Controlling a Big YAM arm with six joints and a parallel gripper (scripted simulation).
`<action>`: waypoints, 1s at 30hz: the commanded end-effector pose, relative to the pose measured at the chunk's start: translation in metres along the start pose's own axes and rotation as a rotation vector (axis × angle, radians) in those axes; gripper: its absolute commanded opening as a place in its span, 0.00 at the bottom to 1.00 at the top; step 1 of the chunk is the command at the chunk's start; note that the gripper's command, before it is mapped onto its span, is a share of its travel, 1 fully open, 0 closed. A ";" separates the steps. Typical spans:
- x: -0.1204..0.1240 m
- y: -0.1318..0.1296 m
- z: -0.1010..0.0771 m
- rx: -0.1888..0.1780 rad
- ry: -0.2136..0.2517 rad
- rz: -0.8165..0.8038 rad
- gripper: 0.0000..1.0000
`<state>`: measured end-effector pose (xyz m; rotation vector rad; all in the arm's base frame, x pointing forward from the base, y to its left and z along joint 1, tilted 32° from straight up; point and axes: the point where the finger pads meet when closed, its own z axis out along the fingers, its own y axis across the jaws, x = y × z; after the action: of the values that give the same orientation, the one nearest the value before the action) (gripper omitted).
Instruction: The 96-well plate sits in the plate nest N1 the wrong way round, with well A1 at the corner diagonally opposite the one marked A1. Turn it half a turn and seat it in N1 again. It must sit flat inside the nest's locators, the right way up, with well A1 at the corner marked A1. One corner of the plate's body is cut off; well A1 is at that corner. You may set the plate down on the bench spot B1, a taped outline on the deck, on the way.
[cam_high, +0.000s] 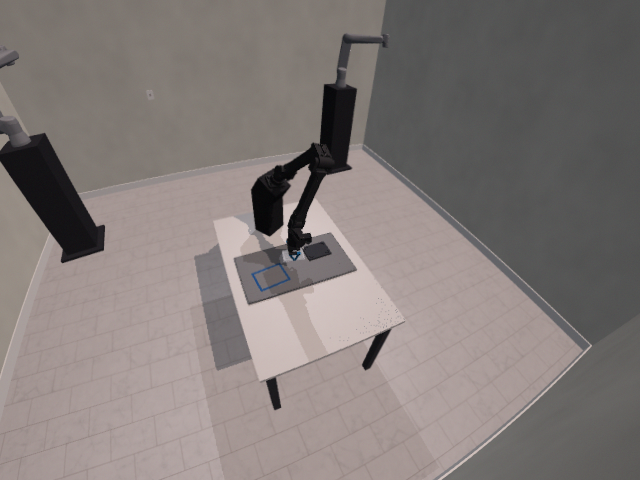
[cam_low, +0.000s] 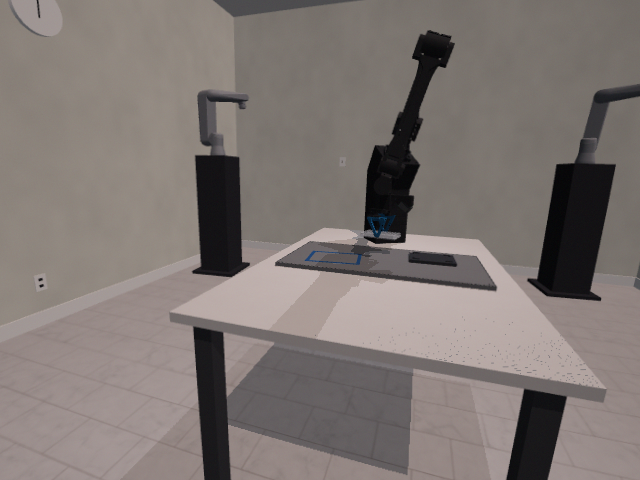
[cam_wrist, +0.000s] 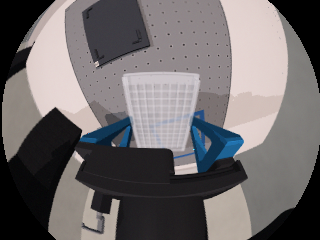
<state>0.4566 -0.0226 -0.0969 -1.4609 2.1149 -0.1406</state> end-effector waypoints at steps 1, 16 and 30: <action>0.020 0.002 0.003 -0.022 0.014 -0.002 0.00; 0.059 -0.018 0.004 -0.021 0.013 0.000 0.00; 0.095 -0.036 0.004 -0.020 0.012 0.001 0.00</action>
<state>0.4717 -0.1052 -0.1132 -1.4705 2.1110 -0.1438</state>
